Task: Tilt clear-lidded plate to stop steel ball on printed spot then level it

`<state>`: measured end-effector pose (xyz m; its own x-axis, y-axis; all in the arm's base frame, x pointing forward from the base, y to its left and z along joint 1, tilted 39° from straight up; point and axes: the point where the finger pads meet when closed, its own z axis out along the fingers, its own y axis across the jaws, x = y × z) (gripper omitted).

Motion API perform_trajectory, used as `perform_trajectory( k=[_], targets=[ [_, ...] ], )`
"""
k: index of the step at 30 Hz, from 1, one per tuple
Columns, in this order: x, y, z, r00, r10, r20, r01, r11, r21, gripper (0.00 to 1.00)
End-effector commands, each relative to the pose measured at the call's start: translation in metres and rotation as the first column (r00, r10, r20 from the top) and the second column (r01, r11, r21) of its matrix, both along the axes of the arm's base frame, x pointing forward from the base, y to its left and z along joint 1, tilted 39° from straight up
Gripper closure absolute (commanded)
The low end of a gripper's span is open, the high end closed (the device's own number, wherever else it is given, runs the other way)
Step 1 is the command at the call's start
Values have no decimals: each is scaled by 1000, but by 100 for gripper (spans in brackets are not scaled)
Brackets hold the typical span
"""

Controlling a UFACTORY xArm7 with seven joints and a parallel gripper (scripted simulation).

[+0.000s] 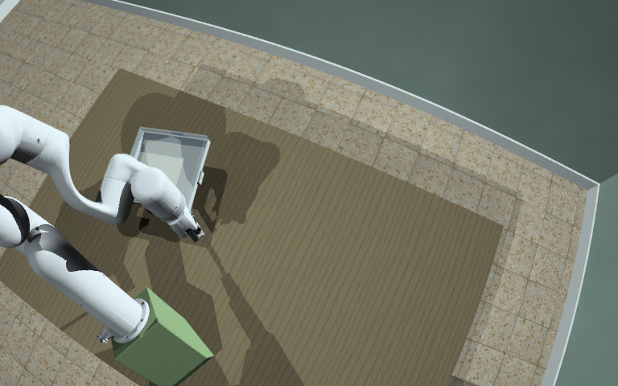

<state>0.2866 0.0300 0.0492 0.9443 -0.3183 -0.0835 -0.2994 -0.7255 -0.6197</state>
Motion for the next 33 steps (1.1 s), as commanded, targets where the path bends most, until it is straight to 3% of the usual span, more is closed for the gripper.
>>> perform_trajectory(
  k=[1,33],
  targets=[
    [0,-1,2,1000,-3,4,3,1000,-1,100],
    [2,-2,2,1000,-3,4,3,1000,-1,100]
  ],
)
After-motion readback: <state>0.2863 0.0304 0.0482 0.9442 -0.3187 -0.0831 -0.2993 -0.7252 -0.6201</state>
